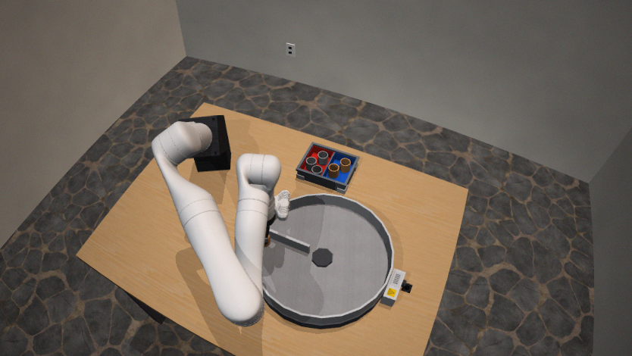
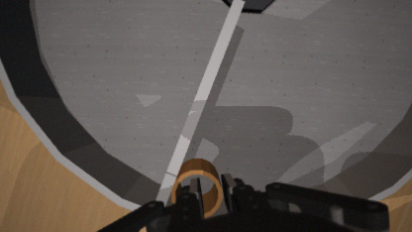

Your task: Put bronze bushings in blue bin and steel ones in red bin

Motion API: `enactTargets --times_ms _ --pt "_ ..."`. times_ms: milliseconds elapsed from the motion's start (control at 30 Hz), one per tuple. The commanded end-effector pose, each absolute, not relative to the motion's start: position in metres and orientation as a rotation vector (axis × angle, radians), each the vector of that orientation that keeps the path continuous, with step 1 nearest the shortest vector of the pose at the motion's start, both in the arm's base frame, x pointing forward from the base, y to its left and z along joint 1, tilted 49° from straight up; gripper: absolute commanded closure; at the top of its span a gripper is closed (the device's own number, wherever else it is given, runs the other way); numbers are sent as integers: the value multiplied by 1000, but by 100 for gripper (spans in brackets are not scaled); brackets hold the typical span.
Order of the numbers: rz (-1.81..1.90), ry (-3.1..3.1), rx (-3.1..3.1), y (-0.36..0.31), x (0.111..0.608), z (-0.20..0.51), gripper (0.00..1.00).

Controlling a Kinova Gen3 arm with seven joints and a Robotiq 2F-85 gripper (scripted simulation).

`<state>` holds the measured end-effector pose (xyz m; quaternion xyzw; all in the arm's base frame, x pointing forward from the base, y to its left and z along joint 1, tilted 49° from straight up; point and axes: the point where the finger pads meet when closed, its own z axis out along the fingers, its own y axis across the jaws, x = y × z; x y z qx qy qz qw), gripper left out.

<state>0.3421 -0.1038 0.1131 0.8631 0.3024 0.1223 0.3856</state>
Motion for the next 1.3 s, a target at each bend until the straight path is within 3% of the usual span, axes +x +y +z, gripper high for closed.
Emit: enactTargets --times_ms 0,1267 --pt "340 793 2181 -108 343 110 82" --pt "367 808 2171 -114 349 103 82"
